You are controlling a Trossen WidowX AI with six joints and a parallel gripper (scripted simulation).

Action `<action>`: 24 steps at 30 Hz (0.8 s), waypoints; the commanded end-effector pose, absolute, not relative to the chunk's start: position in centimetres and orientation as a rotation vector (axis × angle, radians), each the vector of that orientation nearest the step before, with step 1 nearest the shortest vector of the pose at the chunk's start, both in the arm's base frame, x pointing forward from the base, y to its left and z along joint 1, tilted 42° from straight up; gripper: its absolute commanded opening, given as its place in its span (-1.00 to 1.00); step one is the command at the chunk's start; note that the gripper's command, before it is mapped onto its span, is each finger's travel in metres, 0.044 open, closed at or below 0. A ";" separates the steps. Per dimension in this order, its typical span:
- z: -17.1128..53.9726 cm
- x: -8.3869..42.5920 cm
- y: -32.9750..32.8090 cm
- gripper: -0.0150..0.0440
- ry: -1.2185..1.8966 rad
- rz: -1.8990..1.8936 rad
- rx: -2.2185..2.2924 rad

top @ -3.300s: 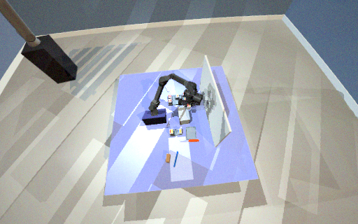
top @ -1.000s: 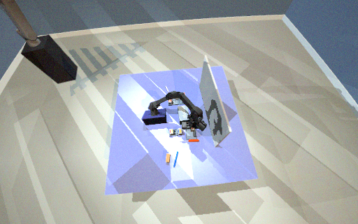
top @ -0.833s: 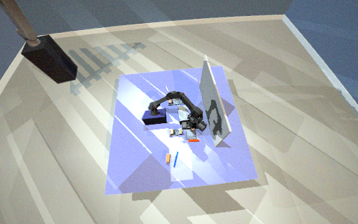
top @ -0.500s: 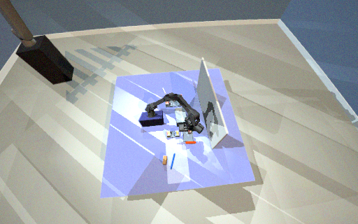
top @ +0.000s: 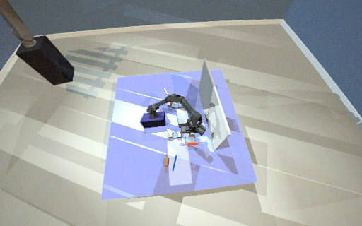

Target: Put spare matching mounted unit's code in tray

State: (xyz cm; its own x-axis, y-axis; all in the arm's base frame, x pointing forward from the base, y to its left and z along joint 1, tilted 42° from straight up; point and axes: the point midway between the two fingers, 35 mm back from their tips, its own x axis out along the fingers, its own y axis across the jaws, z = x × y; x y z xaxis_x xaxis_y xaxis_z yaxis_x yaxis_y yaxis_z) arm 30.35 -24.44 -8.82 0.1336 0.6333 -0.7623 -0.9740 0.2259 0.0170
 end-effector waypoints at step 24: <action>-10.6 30.7 -22.9 -0.49 0.739 1.258 -0.561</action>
